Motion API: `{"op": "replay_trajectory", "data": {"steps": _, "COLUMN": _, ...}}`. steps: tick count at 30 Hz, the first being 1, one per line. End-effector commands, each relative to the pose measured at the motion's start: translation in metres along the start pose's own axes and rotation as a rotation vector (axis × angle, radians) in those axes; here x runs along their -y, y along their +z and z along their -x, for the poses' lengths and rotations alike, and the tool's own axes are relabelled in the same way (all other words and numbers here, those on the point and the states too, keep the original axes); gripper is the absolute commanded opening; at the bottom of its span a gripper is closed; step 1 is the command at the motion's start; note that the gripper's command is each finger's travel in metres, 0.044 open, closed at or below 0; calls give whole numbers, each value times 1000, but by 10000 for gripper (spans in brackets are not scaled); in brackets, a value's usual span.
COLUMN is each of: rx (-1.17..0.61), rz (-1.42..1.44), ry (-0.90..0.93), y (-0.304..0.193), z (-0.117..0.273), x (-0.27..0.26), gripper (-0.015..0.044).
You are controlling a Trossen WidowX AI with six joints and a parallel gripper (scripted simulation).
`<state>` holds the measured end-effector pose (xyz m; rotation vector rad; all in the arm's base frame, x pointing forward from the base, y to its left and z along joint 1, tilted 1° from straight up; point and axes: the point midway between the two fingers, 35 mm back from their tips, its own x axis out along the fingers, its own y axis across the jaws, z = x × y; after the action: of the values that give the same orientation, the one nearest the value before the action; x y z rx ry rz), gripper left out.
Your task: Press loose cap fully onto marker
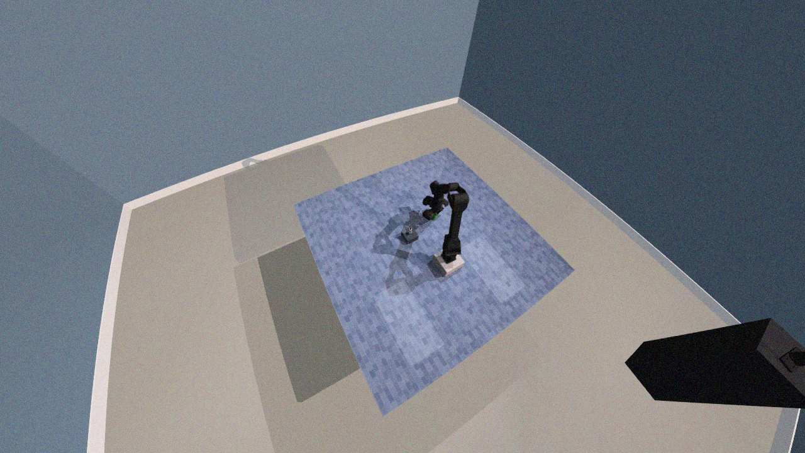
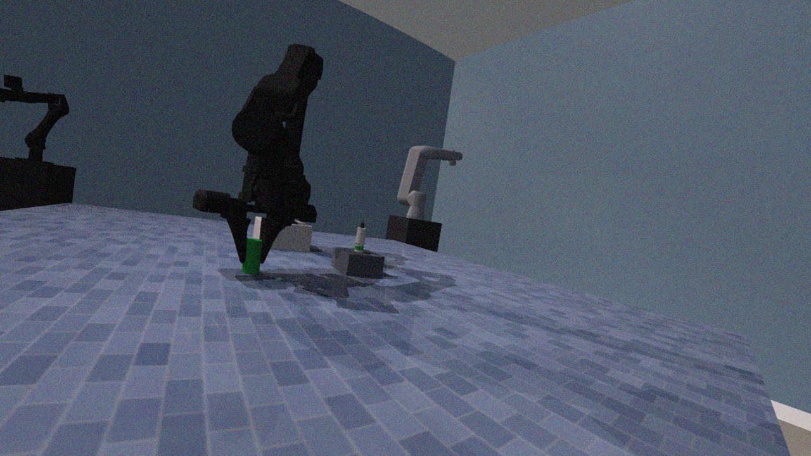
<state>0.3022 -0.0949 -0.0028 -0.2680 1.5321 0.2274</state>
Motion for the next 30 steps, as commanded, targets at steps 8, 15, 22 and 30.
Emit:
{"op": "replay_trajectory", "data": {"steps": 8, "rx": -3, "rz": -2, "ry": -3, "y": 1, "z": 17, "x": 1, "gripper": 0}}
{"op": "replay_trajectory", "data": {"steps": 15, "rx": -3, "rz": -2, "ry": -3, "y": 1, "z": 41, "x": 1, "gripper": 0}}
{"op": "replay_trajectory", "data": {"steps": 22, "rx": -3, "rz": -2, "ry": -3, "y": 1, "z": 60, "x": 0, "gripper": 0}}
{"op": "replay_trajectory", "data": {"steps": 30, "rx": -2, "rz": -2, "ry": -2, "y": 8, "z": 65, "x": -17, "gripper": 0}}
